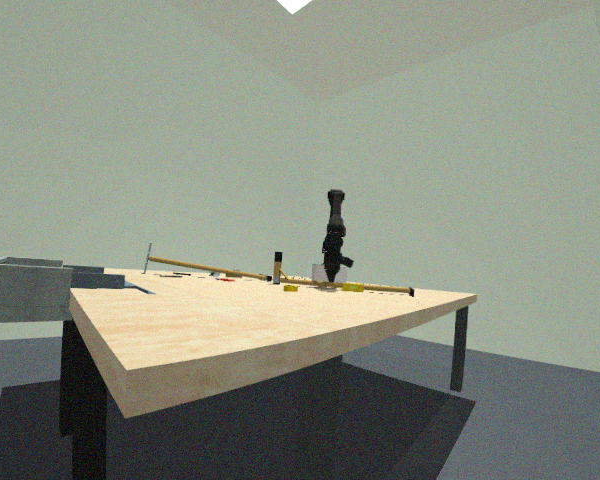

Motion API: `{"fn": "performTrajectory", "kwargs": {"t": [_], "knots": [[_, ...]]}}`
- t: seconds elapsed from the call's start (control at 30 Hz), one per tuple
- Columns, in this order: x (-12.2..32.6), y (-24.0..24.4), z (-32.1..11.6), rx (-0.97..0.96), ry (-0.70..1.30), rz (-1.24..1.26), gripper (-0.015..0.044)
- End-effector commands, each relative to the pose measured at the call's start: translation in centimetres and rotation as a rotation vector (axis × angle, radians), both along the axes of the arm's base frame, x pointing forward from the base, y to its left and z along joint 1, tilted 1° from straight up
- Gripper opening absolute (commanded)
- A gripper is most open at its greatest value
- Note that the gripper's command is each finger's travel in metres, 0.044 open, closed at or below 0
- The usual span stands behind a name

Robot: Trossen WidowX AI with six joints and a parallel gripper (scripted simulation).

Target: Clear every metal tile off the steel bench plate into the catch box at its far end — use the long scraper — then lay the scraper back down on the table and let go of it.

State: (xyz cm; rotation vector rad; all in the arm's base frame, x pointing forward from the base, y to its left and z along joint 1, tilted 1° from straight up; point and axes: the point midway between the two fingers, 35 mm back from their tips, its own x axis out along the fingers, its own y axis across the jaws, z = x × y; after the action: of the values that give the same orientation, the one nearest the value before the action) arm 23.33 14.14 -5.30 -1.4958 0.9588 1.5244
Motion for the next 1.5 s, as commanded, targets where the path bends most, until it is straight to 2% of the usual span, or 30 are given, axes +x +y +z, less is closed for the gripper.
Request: {"fn": "performTrajectory", "kwargs": {"t": [0.0,0.93,1.47], "knots": [[0.9,0.5,0.1,0.007,-0.013,0.007,0.0000],[2.6,1.0,0.1,-0.003,-0.004,-0.001,0.0000],[3.0,1.1,5.7,-0.003,-0.005,-0.001,0.0000]]}}
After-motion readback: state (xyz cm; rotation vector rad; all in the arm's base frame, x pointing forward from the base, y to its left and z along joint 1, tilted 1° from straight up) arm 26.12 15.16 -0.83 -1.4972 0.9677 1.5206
